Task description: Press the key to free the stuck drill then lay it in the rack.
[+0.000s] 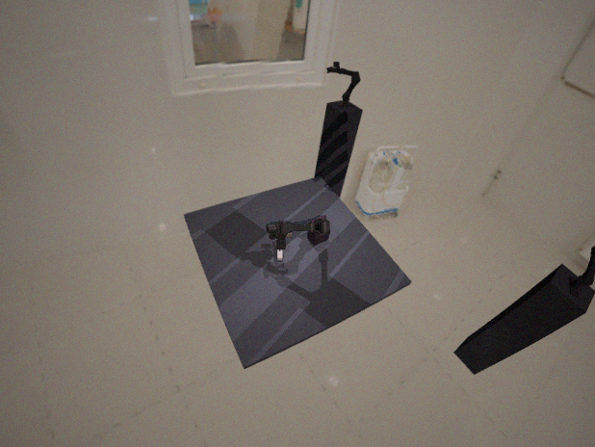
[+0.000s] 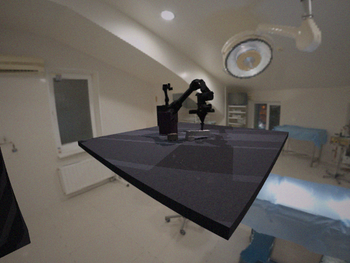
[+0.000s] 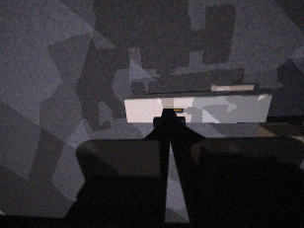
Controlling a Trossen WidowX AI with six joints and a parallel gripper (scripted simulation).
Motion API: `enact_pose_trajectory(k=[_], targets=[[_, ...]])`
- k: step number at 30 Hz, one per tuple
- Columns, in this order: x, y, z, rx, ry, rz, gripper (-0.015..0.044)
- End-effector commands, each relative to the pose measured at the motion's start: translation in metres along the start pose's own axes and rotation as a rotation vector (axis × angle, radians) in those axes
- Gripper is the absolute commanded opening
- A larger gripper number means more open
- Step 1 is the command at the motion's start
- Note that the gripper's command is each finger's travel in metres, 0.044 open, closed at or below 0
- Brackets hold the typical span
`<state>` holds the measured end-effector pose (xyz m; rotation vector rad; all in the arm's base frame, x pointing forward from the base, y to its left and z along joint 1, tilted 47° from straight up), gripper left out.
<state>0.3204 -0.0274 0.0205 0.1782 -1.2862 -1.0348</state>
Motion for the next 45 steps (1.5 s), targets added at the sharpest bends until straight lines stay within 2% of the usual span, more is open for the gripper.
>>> enact_pose_trajectory(k=[1, 14, 17, 23, 28, 31, 40, 45], targets=[[-0.025, 0.004, 0.006, 0.023, 0.050, 0.009, 0.0000], [-0.029, 0.005, 0.006, 0.023, 0.050, 0.009, 0.0000], [-0.016, 0.005, 0.002, 0.022, 0.048, 0.011, 0.0079], [0.049, 0.004, -0.007, 0.022, 0.048, 0.013, 0.0236], [0.044, 0.001, -0.009, 0.030, 0.033, 0.004, 0.0368], [0.035, -0.020, -0.014, 0.221, 0.033, 0.004, 0.0440], [-0.005, -0.102, -0.019, 0.970, 0.041, -0.002, 0.0440], [-0.017, -0.125, -0.015, 1.191, 0.045, -0.008, 0.0440]])
Point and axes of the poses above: the point midway between the two fingers, 35 mm back from their tips, its own x axis back along the fingers, its own y axis across the jaws, z = x × y, the point moved 4 cm from there along x, back along the fingers, and after that the axes turned 1 degree about -x, right-handed, at the moved point
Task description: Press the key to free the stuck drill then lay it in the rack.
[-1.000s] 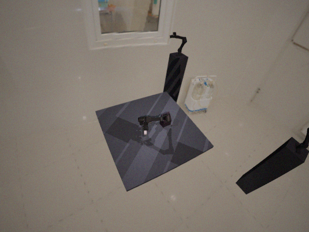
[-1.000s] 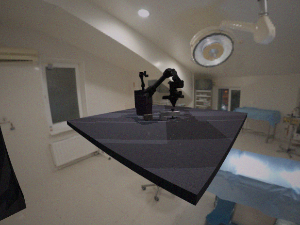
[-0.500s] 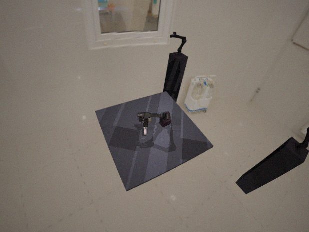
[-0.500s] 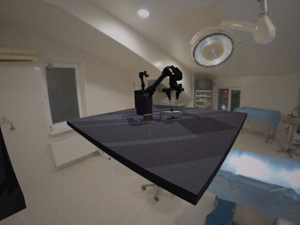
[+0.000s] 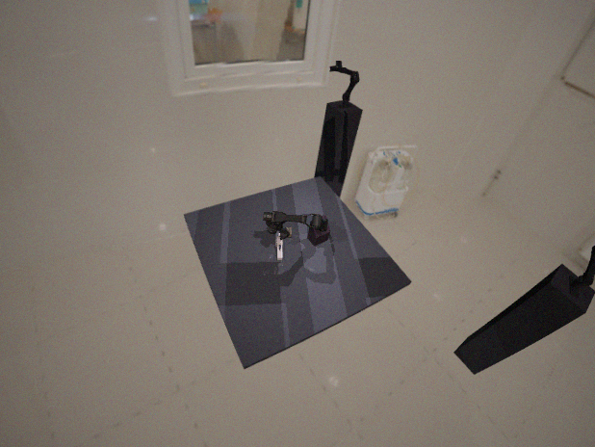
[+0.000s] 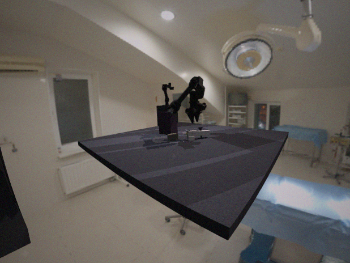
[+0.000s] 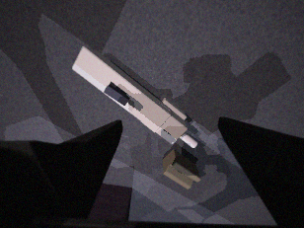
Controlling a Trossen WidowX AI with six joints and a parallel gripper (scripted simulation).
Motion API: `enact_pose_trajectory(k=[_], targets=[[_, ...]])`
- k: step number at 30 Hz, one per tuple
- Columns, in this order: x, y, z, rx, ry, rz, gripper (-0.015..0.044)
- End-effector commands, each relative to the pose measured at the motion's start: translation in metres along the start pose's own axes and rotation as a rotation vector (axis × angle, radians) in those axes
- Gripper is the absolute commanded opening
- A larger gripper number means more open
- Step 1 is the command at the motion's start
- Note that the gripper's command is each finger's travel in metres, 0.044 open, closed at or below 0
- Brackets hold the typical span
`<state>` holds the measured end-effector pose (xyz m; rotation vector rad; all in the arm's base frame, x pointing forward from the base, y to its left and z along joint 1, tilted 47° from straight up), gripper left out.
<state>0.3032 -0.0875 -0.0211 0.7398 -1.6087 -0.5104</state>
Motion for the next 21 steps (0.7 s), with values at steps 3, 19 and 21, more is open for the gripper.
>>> enact_pose_trajectory(k=[3, 19, 21], targets=[[-0.040, -0.042, 0.056, 0.585, 0.025, -0.021, 0.0440], [-0.055, -0.055, 0.079, 0.853, 0.023, -0.030, 0.0440], [-0.055, -0.055, 0.079, 0.853, 0.023, -0.030, 0.0440]])
Point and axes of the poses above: the point midway between the two fingers, 35 mm back from their tips, its own x axis back along the fingers, its own y axis across the jaws, z = x × y, the point moved 4 cm from there along x, back along the fingers, and after that the axes turned 1 degree about -x, right-handed, at the moved point
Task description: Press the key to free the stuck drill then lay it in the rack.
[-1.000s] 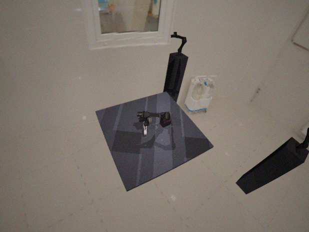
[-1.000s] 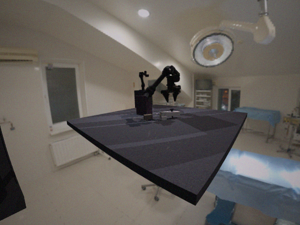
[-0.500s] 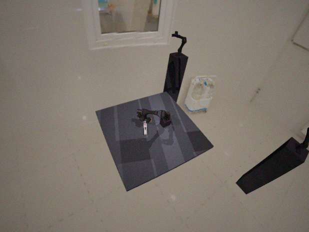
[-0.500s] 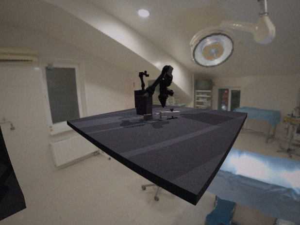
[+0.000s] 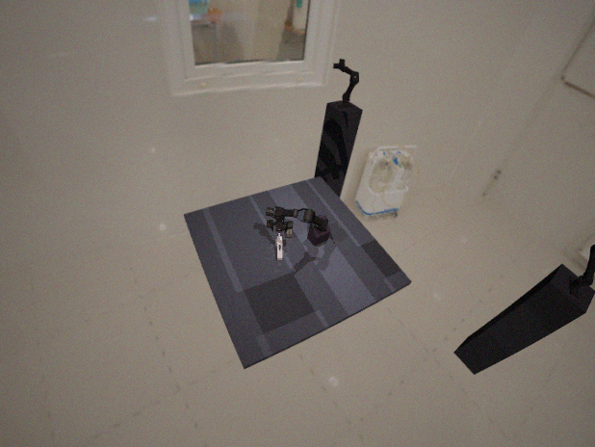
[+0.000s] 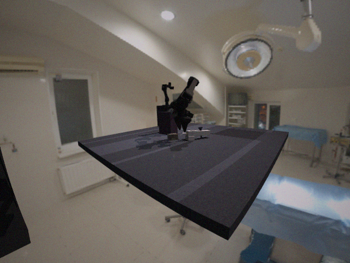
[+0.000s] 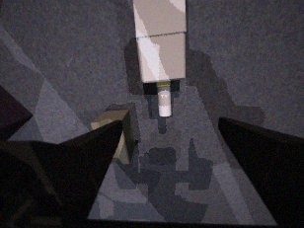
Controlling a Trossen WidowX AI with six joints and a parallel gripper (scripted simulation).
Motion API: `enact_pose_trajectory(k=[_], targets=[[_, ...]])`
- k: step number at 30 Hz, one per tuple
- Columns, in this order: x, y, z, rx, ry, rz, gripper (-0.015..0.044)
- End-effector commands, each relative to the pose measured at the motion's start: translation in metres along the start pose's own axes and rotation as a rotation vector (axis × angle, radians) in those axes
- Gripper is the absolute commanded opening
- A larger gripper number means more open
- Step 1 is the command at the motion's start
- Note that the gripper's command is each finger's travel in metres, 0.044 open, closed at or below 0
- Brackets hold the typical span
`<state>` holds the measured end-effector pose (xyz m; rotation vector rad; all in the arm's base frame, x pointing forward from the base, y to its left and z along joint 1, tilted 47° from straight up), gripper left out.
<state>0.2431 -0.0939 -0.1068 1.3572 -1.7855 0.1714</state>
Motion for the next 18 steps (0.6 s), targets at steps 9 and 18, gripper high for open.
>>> enact_pose_trajectory(k=[9, 18], targets=[[-0.004, 0.002, 0.004, 0.037, 0.003, -0.005, 0.0440], [-0.014, 0.002, 0.001, 0.036, 0.004, -0.004, 0.0440]])
Point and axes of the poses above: the point midway between the two fingers, 35 mm back from their tips, its own x axis back along the fingers, its own y axis across the jaws, z = x × y, the point moved 4 cm from there along x, back along the fingers, and after that the axes turned 1 degree about -x, right-handed, at the moved point
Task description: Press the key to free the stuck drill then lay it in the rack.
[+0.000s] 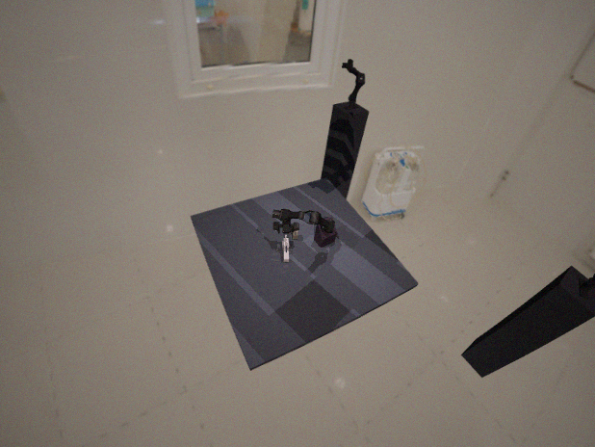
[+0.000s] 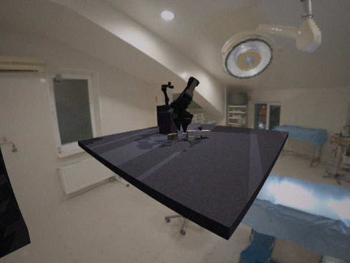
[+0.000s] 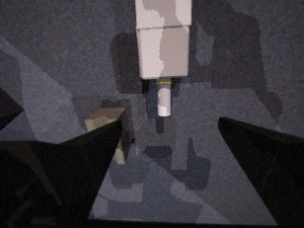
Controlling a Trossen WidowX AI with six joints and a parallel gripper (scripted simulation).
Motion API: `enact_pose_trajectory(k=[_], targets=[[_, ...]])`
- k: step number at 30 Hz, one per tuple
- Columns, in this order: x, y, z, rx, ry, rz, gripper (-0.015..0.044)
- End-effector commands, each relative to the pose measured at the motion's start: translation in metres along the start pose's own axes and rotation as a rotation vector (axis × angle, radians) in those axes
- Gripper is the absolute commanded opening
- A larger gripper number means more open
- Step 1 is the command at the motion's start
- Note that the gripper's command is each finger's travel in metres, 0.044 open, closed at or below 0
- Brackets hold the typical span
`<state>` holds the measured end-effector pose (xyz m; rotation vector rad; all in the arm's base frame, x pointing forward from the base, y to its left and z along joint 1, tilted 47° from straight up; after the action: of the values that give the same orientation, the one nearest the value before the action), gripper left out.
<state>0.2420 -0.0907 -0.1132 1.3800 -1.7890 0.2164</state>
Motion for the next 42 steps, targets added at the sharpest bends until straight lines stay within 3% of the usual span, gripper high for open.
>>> enact_pose_trajectory(k=[1, 33, 42], targets=[[-0.009, 0.002, -0.002, -0.005, -0.003, -0.009, 0.0440], [-0.049, 0.004, -0.014, -0.005, -0.007, -0.012, 0.0440], [-0.046, 0.002, -0.014, 0.003, -0.002, -0.004, 0.0204]])
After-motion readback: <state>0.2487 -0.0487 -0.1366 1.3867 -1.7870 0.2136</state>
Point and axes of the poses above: the point midway between the two fingers, 35 mm back from their tips, its own x axis back along the fingers, its own y axis across the jaws, z = x × y, the point moved 4 cm from there along x, back along the fingers, and after that the axes turned 1 degree about -x, right-handed, at the moved point
